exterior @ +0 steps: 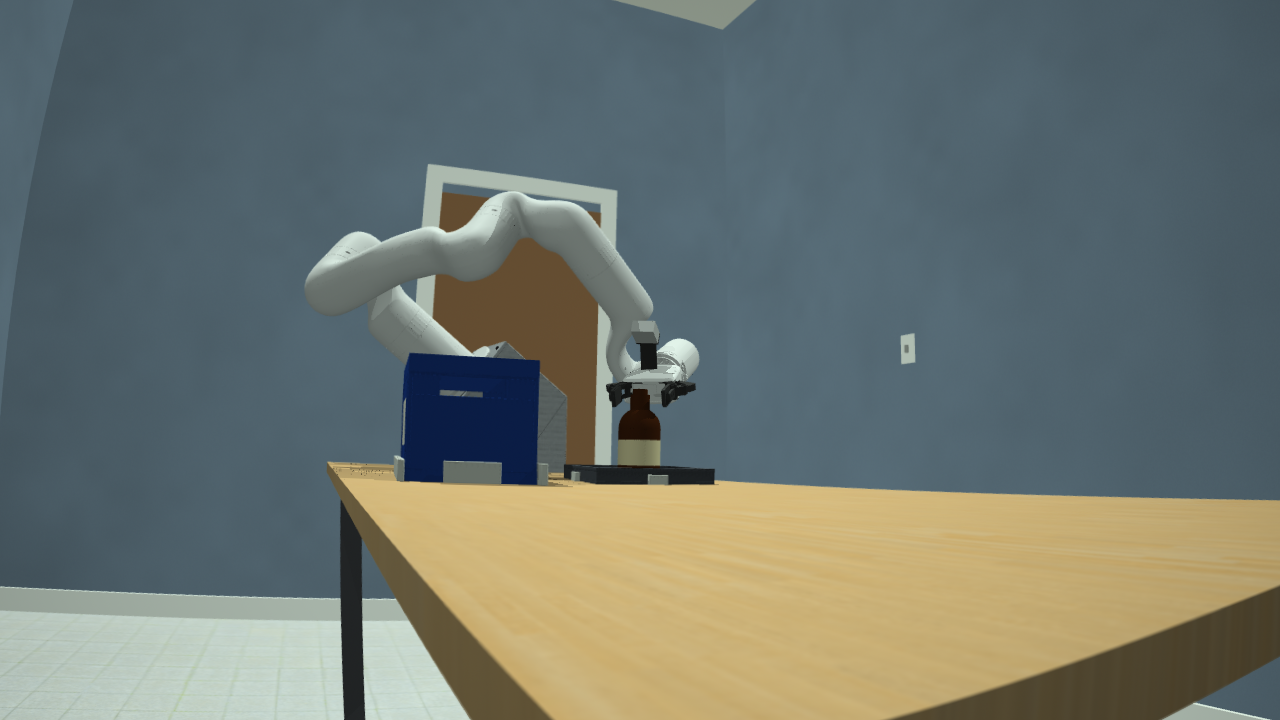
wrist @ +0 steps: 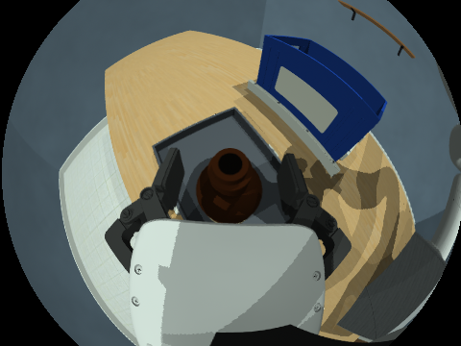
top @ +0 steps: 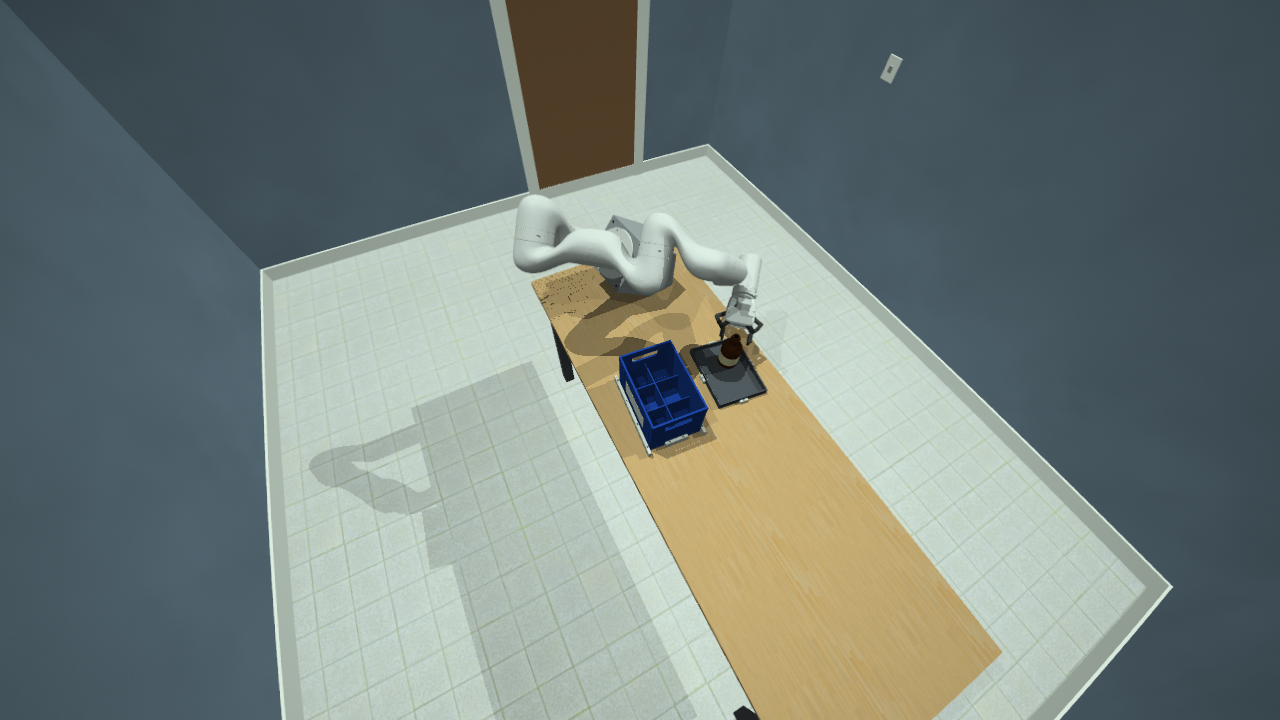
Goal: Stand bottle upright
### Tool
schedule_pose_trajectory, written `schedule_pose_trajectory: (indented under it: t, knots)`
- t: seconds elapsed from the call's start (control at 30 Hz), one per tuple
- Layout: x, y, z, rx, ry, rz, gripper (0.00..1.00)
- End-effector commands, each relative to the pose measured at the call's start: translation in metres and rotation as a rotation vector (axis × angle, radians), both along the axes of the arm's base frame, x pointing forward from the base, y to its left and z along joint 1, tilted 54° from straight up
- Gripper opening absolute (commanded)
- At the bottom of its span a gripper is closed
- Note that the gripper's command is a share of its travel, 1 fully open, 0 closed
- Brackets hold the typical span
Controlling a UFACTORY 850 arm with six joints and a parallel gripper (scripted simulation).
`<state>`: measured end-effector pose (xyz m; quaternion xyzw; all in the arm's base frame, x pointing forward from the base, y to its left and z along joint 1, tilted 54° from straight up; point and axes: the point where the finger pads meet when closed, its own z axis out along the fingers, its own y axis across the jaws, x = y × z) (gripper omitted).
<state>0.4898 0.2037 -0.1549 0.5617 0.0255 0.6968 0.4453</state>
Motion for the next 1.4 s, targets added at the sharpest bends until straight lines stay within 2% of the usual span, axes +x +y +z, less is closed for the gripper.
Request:
schedule_pose_trajectory:
  t: [0.0, 0.8, 1.37]
  knots:
    - [0.000, 0.001, 0.001, 0.001, -0.001, 0.001, 1.00]
    - [0.000, 0.002, 0.001, 0.001, -0.001, 0.001, 1.00]
    - [-0.004, 0.015, 0.011, 0.001, -0.001, 0.001, 1.00]
